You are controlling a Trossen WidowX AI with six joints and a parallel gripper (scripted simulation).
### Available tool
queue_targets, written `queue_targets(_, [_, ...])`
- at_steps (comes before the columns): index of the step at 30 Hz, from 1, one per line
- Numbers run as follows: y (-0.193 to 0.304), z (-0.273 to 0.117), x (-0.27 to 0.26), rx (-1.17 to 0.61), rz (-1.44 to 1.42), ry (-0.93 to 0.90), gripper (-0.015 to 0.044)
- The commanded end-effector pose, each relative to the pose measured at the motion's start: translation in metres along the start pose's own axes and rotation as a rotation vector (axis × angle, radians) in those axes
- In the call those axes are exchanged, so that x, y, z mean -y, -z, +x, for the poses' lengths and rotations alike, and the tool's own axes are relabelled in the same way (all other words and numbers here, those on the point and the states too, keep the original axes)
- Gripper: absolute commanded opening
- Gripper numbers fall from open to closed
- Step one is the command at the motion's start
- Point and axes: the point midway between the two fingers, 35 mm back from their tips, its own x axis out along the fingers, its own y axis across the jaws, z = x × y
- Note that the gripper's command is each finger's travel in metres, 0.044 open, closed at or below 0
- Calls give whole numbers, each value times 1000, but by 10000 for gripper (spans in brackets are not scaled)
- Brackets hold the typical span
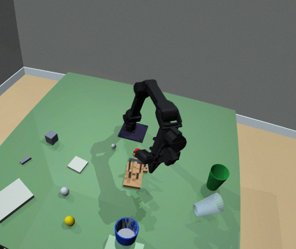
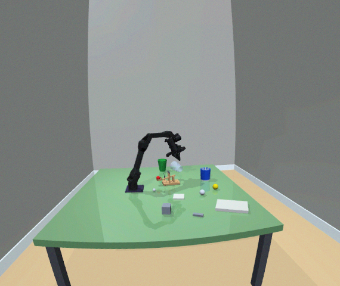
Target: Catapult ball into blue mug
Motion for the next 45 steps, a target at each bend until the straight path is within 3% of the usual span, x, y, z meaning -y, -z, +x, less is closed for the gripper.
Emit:
queue_targets(1, [13,-3,-19,-50,-124,5,0])
queue_targets(24, [86,-12,-107,-321,-838,15,0])
queue_targets(41, [146,-25,-139,-521,-1383,49,0])
queue_targets(45, [148,-25,-140,-529,-1405,51,0])
